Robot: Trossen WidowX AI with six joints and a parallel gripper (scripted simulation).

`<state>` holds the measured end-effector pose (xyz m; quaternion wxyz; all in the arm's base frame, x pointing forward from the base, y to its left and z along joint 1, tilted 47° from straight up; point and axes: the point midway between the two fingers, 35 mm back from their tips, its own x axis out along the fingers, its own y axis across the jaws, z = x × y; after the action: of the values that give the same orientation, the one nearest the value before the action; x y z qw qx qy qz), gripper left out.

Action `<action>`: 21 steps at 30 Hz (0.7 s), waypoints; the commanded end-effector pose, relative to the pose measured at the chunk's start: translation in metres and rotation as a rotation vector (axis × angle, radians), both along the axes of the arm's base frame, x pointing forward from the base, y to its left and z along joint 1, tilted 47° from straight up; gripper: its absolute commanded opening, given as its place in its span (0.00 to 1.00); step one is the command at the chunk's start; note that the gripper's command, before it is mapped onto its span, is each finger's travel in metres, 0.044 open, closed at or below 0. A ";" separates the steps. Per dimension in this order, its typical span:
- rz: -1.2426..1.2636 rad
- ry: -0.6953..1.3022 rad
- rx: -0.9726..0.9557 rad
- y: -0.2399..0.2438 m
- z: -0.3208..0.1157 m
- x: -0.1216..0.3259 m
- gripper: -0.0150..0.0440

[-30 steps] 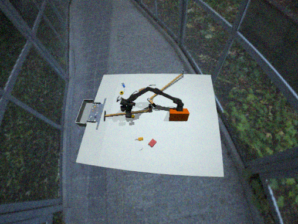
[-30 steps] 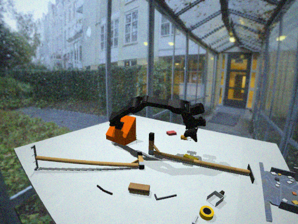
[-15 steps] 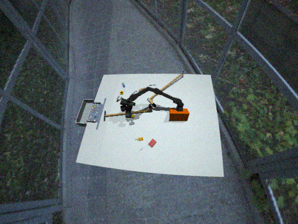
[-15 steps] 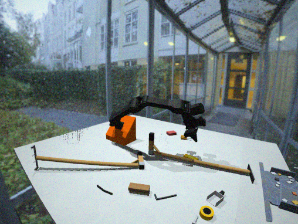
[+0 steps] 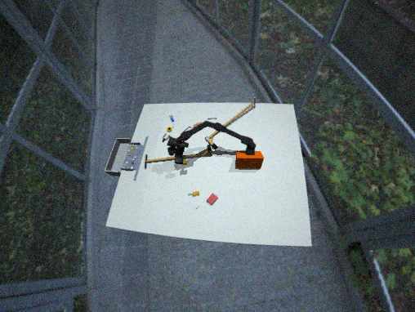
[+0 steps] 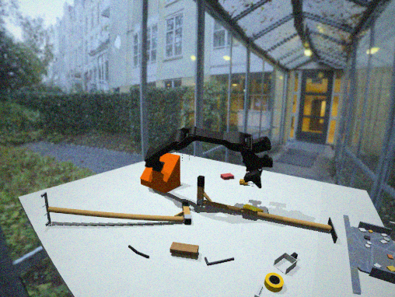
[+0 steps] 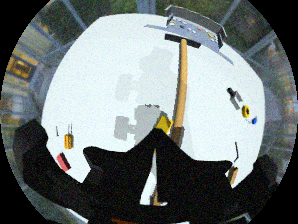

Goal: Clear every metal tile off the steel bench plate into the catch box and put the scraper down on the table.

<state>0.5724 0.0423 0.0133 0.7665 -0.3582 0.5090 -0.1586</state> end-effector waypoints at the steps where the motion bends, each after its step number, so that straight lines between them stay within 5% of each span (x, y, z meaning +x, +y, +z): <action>1: 0.000 0.000 0.000 0.000 0.000 0.000 0.25; 21: 0.000 0.000 0.000 0.000 0.000 0.000 0.25</action>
<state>0.5724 0.0423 0.0133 0.7665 -0.3582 0.5090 -0.1586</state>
